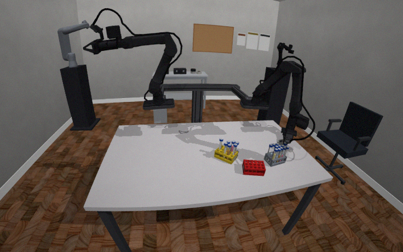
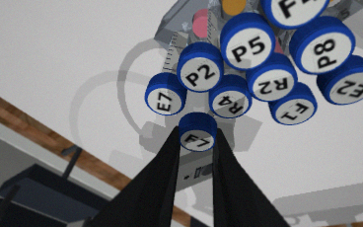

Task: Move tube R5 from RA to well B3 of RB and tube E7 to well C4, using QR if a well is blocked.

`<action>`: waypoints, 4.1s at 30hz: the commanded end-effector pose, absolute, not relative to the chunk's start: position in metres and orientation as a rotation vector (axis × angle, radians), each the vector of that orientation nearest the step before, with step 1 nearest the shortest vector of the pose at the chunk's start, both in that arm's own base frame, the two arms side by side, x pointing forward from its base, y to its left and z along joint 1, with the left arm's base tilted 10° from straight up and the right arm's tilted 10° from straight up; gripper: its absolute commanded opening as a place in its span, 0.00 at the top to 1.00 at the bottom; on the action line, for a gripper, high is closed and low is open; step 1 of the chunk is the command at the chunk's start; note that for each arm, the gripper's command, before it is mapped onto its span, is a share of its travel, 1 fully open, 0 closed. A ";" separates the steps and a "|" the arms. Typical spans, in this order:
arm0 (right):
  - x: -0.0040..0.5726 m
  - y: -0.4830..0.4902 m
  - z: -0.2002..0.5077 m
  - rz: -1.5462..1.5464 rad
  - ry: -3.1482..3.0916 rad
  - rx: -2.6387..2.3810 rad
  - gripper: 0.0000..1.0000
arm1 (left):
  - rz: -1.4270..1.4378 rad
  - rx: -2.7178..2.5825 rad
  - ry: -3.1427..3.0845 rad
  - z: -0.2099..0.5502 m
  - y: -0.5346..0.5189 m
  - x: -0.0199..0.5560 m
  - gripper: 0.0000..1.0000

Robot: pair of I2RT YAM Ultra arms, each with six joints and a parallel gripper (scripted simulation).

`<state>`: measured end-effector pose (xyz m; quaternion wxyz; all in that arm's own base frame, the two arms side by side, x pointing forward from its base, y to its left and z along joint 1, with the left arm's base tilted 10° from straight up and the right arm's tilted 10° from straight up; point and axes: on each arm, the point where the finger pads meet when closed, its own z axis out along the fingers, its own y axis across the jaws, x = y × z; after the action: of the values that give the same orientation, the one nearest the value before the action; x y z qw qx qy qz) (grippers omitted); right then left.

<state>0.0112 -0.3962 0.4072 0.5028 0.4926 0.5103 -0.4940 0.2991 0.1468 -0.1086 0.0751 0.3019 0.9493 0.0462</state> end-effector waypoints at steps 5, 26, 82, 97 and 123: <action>0.003 -0.385 0.432 -1.226 1.179 1.174 1.00 | 0.127 0.903 2.847 -0.097 0.145 0.292 1.00; 0.003 -0.385 0.432 -1.226 1.179 1.174 1.00 | 0.163 0.895 2.821 -0.074 0.151 0.302 1.00; 0.003 -0.385 0.432 -1.226 1.179 1.174 1.00 | 0.152 0.895 2.827 -0.051 0.142 0.263 1.00; 0.003 -0.385 0.432 -1.226 1.179 1.174 1.00 | 0.152 0.895 2.828 -0.056 0.138 0.242 1.00; 0.003 -0.385 0.432 -1.226 1.179 1.174 1.00 | 0.158 0.904 2.838 -0.060 0.091 0.235 1.00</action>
<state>0.0112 -0.3962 0.4072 0.5028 0.4926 0.5103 -0.4940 0.2334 0.0974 -0.0619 0.0745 0.3188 0.9437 0.0469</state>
